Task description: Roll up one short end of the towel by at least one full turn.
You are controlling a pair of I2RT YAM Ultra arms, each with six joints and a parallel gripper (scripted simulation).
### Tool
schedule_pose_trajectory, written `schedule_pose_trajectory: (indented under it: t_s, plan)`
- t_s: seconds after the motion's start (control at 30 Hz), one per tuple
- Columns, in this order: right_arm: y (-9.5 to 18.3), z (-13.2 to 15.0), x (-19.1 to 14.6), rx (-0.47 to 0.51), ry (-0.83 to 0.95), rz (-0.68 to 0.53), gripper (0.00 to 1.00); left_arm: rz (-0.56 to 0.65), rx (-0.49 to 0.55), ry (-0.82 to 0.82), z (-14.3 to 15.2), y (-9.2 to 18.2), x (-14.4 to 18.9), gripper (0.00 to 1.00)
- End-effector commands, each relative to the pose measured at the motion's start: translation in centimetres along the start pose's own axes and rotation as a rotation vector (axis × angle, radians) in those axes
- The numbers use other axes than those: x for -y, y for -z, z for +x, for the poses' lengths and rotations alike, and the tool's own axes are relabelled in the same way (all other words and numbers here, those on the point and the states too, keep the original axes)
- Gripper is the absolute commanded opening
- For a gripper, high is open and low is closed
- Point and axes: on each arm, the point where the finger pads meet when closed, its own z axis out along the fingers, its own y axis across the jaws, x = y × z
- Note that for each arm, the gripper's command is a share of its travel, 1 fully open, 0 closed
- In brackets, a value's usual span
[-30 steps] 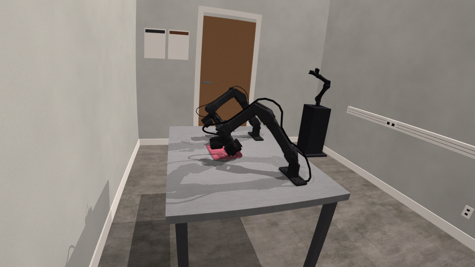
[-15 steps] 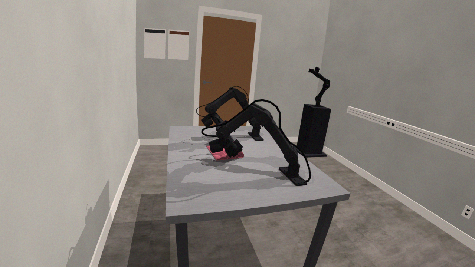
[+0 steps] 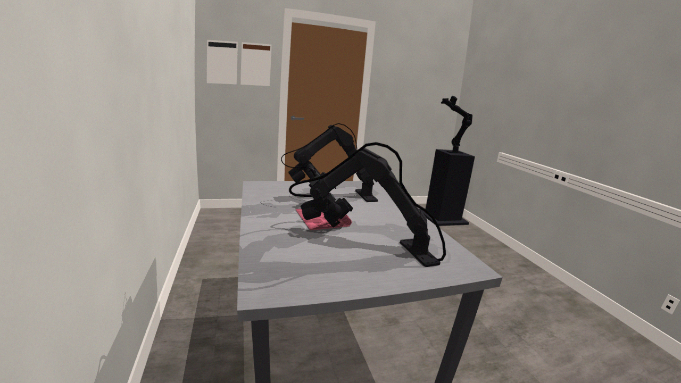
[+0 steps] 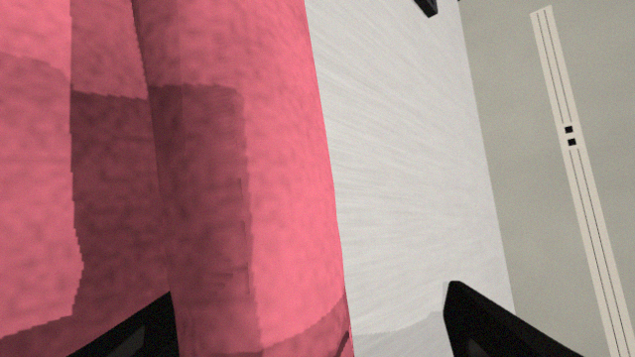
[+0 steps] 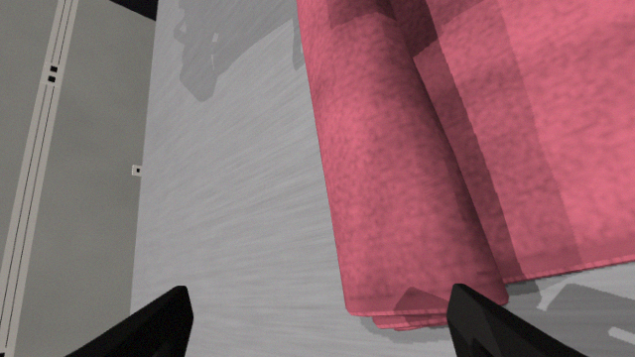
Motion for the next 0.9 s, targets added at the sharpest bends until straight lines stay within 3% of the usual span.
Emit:
schedule_pose_trajectory:
  t_s: [0.0,0.13,0.4,0.87]
  plan:
    - [0.4,-0.6,0.2,0.005,0.024,-0.007,0.85,-0.049,0.01,-0.067,-1.1,1.0,-0.6,0.85]
    - [0.4,-0.6,0.2,0.005,0.024,-0.007,0.85,-0.049,0.01,-0.067,-1.0,1.9,-0.5,0.85]
    - [0.4,-0.6,0.2,0.005,0.024,-0.007,0.85,-0.049,0.01,-0.067,-1.0,6.2,-0.3,0.85]
    - [0.9,-0.3,-0.3,-0.004,0.049,0.031,0.85,-0.091,0.001,-0.085,-0.7,8.3,0.4,0.85]
